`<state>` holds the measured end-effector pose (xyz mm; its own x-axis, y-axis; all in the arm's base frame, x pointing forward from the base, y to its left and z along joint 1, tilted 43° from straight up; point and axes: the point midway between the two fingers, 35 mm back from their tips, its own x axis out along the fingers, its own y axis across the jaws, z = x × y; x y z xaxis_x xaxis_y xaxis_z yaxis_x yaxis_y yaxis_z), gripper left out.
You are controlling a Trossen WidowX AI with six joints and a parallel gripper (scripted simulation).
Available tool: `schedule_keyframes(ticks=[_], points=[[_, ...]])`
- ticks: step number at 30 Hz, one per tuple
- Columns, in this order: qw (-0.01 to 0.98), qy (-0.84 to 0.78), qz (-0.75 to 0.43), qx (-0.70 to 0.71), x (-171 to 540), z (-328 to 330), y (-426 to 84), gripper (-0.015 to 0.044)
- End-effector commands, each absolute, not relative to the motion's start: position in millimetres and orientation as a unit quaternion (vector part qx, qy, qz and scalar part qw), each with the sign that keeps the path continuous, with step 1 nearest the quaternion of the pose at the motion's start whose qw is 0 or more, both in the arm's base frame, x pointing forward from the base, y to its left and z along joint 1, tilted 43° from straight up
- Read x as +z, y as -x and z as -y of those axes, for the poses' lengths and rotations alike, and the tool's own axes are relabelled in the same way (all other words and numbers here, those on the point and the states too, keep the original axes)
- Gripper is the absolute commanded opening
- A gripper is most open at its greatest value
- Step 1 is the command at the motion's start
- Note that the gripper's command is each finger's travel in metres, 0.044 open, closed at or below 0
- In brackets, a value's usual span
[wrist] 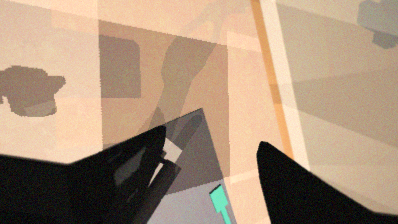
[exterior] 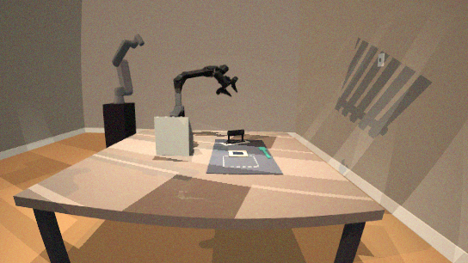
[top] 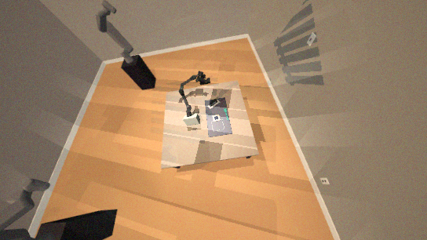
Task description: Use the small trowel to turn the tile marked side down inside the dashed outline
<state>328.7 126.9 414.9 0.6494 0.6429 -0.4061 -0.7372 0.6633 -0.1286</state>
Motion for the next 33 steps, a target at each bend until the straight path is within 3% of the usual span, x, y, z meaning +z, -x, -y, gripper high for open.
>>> schedule_keyframes(ticks=[1,25,33], points=[[0.880,0.112,-0.226,0.402,379.0,-136.3,-344.3,0.0270],[0.711,-0.058,-0.549,0.436,176.5,-172.2,-375.9,0.0270],[0.705,-0.063,-0.557,0.435,169.6,-174.6,-375.5,0.0270]])
